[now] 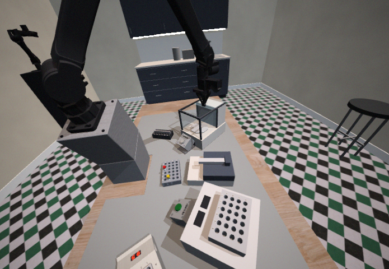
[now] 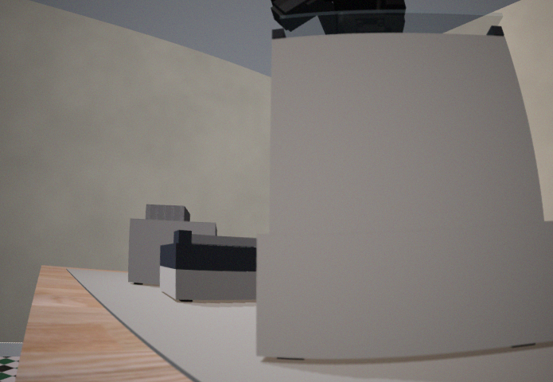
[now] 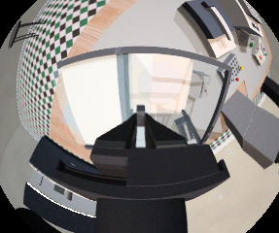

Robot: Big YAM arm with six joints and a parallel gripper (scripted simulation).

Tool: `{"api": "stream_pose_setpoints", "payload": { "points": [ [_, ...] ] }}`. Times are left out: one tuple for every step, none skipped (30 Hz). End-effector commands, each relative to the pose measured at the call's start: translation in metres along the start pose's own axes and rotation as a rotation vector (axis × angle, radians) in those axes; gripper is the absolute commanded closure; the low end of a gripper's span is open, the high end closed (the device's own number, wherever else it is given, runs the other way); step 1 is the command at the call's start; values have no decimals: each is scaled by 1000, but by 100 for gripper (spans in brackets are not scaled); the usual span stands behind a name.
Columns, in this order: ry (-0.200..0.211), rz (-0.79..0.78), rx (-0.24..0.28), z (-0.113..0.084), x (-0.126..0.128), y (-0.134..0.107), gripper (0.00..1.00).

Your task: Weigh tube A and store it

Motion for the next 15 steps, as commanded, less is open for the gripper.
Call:
{"api": "stream_pose_setpoints", "payload": {
  "points": [
    [31,8,-9,-4,24,-2,94],
    [31,8,-9,-4,24,-2,94],
    [38,11,-9,-4,27,-2,94],
    [32,9,-8,-4,26,-2,94],
    [29,8,-9,-4,27,-2,94],
    [32,8,-9,-4,28,-3,94],
    [34,8,-9,-4,30,-3,94],
    [32,8,-9,-4,30,-3,94],
    [31,8,-9,-4,31,-3,94],
    [32,8,-9,-4,32,-3,94],
    [32,8,-9,-4,33,-3,94],
    [32,8,-9,-4,34,-3,94],
    [32,8,-9,-4,35,-3,94],
    [32,8,-9,-4,36,-3,94],
    [48,12,-9,-4,40,-3,94]
  ]
}}
Point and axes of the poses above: the point where the finger pads meet when closed, its own z axis out along the fingers, its own x axis across the jaws, y = z × x, the point moved 2 cm from there along -z, back along the fingers, and after that the axes turned 2 degrees about z, right-handed, at the moved point
